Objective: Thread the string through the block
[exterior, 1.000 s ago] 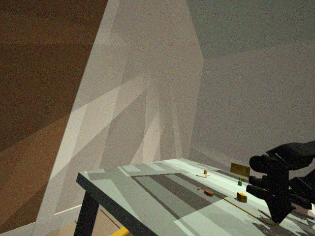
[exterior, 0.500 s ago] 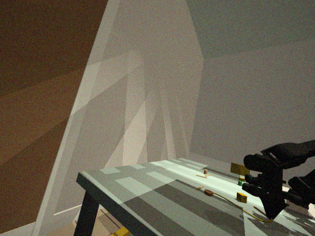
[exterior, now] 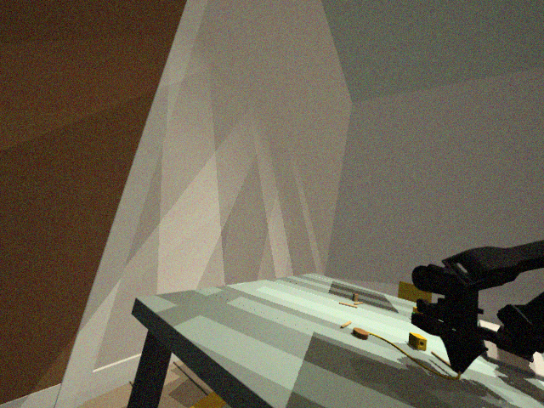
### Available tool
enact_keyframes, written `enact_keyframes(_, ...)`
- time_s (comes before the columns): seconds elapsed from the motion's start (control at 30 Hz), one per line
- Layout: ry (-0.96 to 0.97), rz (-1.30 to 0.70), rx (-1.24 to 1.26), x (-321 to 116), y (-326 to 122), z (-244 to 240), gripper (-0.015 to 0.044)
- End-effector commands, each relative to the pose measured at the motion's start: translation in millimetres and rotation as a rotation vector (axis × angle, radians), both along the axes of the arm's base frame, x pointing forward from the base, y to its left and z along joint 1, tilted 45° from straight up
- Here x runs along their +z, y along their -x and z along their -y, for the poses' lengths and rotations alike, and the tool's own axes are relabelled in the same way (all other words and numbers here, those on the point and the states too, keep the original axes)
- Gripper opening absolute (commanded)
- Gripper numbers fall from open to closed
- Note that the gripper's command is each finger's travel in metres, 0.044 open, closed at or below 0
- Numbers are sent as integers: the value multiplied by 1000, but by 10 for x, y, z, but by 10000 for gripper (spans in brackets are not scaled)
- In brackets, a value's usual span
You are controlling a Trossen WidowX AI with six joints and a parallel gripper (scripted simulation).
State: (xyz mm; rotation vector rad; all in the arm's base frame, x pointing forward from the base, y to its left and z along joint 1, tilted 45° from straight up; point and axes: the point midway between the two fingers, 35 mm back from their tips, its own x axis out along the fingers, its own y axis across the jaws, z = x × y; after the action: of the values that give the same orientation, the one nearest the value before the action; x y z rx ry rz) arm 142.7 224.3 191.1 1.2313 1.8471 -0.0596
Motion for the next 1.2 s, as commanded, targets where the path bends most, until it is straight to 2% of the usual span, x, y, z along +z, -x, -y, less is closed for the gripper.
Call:
enact_keyframes(0.0,5,-10,6,-64,-13,29,0)
enact_keyframes(1.17,-7,-15,4,-301,-210,239,0)
